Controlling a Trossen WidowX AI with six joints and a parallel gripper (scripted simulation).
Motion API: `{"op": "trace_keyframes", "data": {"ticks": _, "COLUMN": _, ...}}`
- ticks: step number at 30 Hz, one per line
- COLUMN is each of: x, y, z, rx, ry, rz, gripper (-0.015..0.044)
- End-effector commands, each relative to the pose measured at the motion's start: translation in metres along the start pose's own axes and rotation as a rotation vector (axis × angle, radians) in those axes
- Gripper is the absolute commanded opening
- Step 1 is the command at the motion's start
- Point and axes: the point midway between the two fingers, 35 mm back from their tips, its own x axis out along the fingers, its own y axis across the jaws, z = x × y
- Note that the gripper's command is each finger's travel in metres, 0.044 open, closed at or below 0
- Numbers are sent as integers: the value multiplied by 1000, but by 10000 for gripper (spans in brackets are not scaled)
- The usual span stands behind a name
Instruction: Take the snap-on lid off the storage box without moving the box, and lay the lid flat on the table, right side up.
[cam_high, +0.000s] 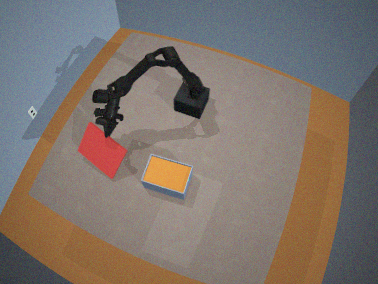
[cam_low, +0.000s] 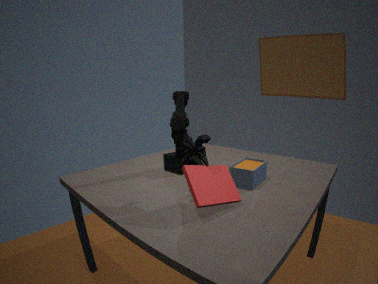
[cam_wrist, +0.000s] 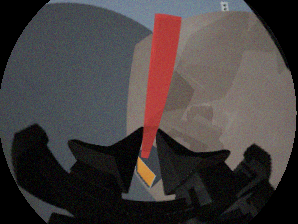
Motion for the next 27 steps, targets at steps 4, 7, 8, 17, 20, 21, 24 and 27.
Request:
{"op": "trace_keyframes", "data": {"ticks": 4, "x": 4, "y": -3, "z": 0, "rx": -4, "ry": 1, "rz": 8, "gripper": 0}}
{"op": "trace_keyframes", "data": {"ticks": 7, "x": 5, "y": -5, "z": 0, "rx": -3, "ry": 1, "rz": 8, "gripper": 0}}
{"op": "trace_keyframes", "data": {"ticks": 8, "x": 6, "y": -5, "z": 0, "rx": -3, "ry": 1, "rz": 8, "gripper": 0}}
{"op": "trace_keyframes", "data": {"ticks": 17, "x": 10, "y": -11, "z": 0, "rx": -3, "ry": 1, "rz": 8, "gripper": 0}}
{"op": "trace_keyframes", "data": {"ticks": 20, "x": 12, "y": -12, "z": 0, "rx": -3, "ry": 1, "rz": 8, "gripper": 0}}
{"op": "trace_keyframes", "data": {"ticks": 21, "x": 13, "y": -13, "z": 0, "rx": -3, "ry": 1, "rz": 8, "gripper": 0}}
{"op": "trace_keyframes", "data": {"ticks": 24, "x": 14, "y": -15, "z": 0, "rx": -3, "ry": 1, "rz": 8, "gripper": 0}}
{"op": "trace_keyframes", "data": {"ticks": 27, "x": 16, "y": -17, "z": 0, "rx": -3, "ry": 1, "rz": 8, "gripper": 0}}
